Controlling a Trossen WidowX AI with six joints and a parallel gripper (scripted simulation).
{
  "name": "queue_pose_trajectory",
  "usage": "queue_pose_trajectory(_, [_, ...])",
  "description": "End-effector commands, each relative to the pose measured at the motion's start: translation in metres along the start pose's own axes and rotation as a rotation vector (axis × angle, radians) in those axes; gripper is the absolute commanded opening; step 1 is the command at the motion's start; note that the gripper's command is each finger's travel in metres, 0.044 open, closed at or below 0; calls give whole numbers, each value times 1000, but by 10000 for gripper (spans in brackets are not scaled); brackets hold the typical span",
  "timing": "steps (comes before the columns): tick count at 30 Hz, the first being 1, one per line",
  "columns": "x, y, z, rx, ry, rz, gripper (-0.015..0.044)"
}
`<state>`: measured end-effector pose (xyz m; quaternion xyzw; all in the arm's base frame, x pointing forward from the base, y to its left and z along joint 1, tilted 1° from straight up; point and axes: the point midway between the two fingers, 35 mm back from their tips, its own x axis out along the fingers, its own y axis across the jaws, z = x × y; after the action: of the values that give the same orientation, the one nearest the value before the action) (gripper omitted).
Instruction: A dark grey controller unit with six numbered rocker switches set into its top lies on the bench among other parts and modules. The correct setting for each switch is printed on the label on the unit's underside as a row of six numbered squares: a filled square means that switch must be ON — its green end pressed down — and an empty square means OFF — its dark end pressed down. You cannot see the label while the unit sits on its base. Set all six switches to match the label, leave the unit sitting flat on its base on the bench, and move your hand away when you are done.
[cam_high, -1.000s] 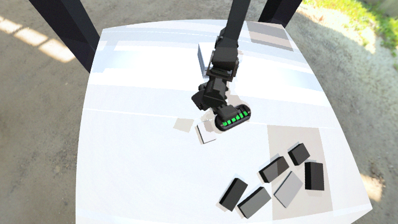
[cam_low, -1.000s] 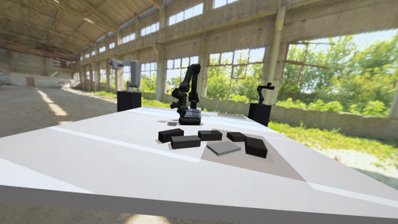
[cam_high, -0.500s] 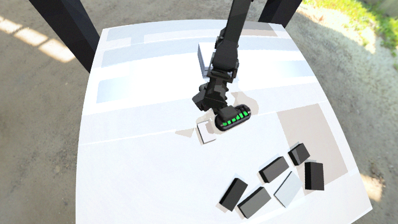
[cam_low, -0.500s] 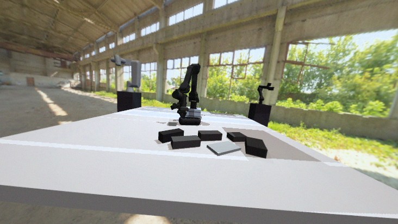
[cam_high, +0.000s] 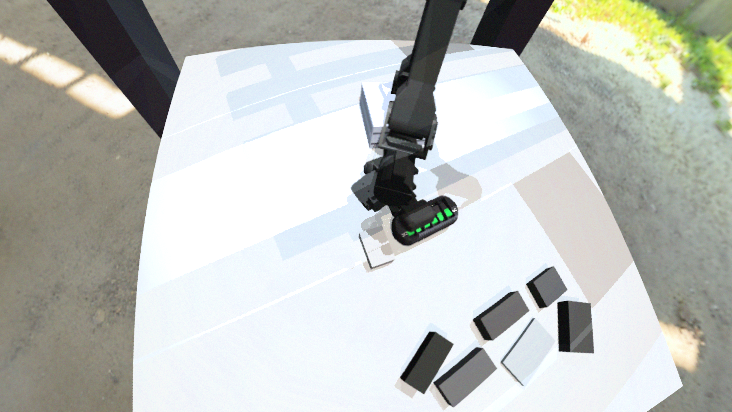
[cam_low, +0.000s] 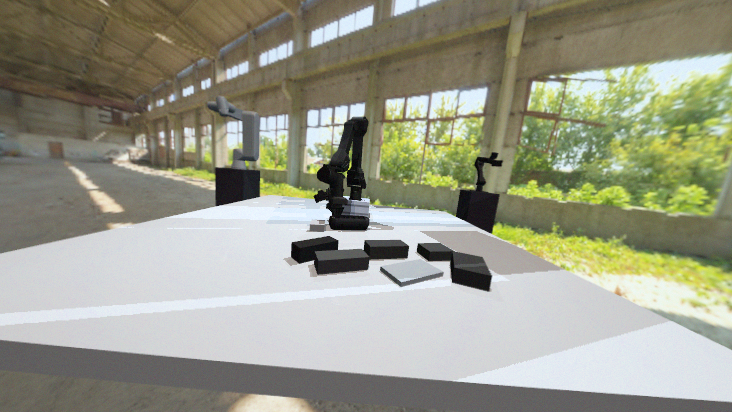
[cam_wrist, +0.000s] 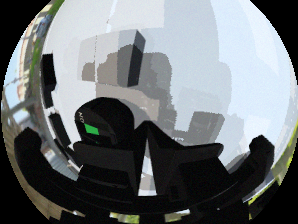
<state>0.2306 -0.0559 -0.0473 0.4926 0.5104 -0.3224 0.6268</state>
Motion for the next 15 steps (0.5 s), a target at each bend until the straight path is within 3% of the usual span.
queue_pose_trajectory(1, [0, 5, 2, 4, -6, 7, 0])
queue_pose_trajectory(15, [1, 9, 2, 4, -6, 7, 0])
